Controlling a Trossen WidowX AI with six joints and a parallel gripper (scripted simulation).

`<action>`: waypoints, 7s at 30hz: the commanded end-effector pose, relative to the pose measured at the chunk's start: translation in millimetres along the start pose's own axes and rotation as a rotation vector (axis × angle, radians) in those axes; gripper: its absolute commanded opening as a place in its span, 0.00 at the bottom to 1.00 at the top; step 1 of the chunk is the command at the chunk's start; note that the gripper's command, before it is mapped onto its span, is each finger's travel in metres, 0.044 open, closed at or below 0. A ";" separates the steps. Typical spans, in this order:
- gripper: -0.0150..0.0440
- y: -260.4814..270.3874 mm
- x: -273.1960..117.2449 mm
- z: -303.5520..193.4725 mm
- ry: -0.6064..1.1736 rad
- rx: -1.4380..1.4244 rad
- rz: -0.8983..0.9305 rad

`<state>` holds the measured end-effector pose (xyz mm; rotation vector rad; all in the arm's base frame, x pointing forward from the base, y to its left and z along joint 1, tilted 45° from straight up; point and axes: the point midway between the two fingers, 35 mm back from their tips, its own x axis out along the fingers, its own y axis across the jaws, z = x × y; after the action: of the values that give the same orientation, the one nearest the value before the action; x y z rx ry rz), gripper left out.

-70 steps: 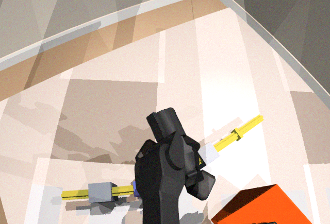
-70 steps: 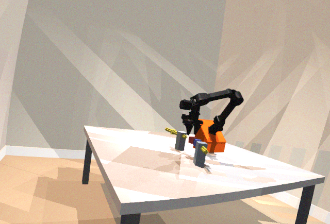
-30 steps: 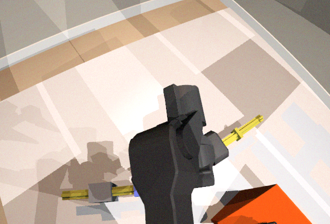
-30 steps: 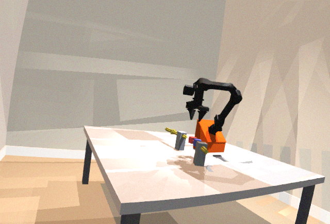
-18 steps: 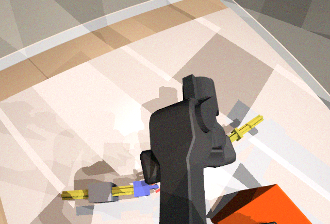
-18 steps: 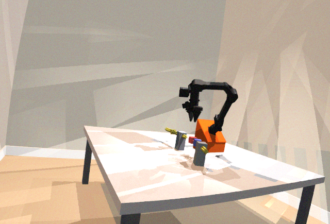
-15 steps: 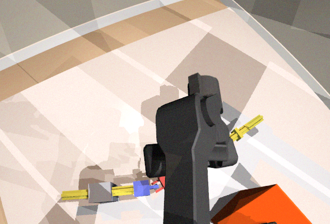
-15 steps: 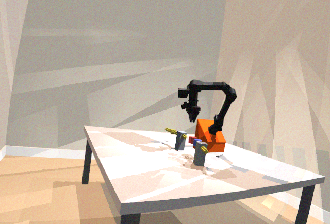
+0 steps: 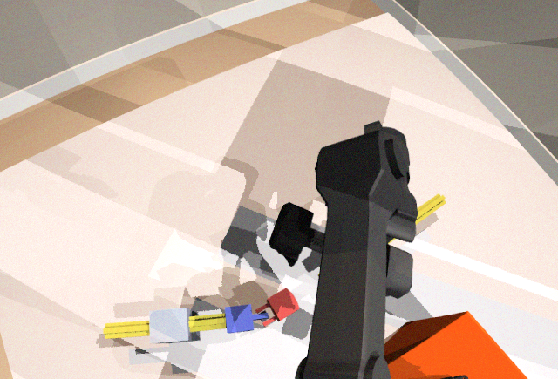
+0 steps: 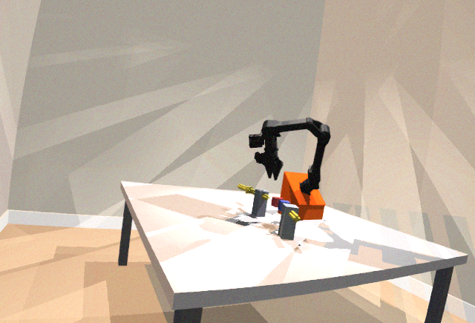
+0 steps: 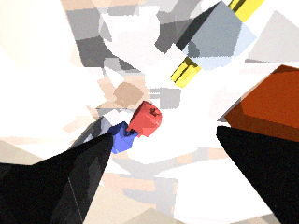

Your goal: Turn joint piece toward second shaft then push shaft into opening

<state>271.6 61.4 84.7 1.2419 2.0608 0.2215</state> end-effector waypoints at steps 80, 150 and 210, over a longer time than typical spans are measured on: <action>1.00 -169.6 -55.0 198.6 -0.184 -0.878 -0.262; 1.00 -183.3 33.2 222.4 -0.305 0.678 -0.052; 0.37 -187.7 39.2 228.1 -0.382 0.640 0.166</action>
<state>276.2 -51.7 -191.6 1.6477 1.7616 -0.6148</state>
